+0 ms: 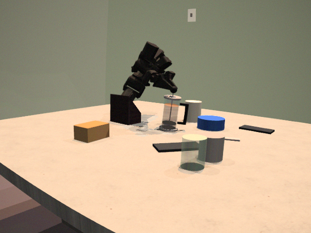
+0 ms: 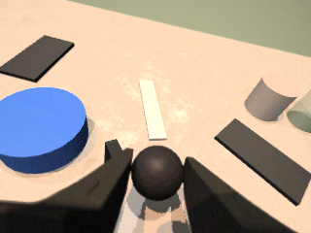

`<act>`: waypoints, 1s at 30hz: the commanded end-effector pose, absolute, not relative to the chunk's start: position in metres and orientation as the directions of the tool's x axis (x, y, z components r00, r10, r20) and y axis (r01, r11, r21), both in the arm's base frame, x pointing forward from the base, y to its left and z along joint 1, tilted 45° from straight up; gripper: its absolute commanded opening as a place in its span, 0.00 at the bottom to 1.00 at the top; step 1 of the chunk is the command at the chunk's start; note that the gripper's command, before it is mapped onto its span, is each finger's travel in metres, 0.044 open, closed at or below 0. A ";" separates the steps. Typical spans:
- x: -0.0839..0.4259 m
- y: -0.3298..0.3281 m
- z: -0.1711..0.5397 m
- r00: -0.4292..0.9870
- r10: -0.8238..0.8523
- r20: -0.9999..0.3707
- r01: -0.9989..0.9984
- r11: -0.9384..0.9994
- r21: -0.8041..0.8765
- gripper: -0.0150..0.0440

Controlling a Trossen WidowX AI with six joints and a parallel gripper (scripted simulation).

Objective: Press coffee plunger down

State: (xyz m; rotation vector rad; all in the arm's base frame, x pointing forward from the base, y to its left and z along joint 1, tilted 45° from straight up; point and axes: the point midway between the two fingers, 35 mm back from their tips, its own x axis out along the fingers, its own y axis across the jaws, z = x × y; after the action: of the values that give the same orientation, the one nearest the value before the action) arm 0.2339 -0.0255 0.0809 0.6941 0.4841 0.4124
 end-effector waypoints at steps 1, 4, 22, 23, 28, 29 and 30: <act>0.234 -0.022 0.078 0.806 0.517 -0.289 -0.191 0.689 0.700 0.45; 0.234 -0.022 0.078 0.806 0.517 -0.289 -0.191 0.689 0.700 0.45; 0.235 -0.025 0.081 0.812 0.511 -0.282 -0.198 0.696 0.690 0.71; 0.235 -0.025 0.081 0.812 0.511 -0.282 -0.198 0.696 0.690 0.76; 0.235 -0.025 0.081 0.812 0.511 -0.282 -0.198 0.696 0.690 0.98; 0.235 -0.025 0.081 0.812 0.511 -0.282 -0.198 0.696 0.690 1.00; 0.235 -0.025 0.081 0.812 0.511 -0.282 -0.198 0.696 0.690 1.00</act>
State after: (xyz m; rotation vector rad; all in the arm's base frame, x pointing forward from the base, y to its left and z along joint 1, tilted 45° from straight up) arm 0.2353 -0.0251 0.0814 0.6983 0.4825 0.4160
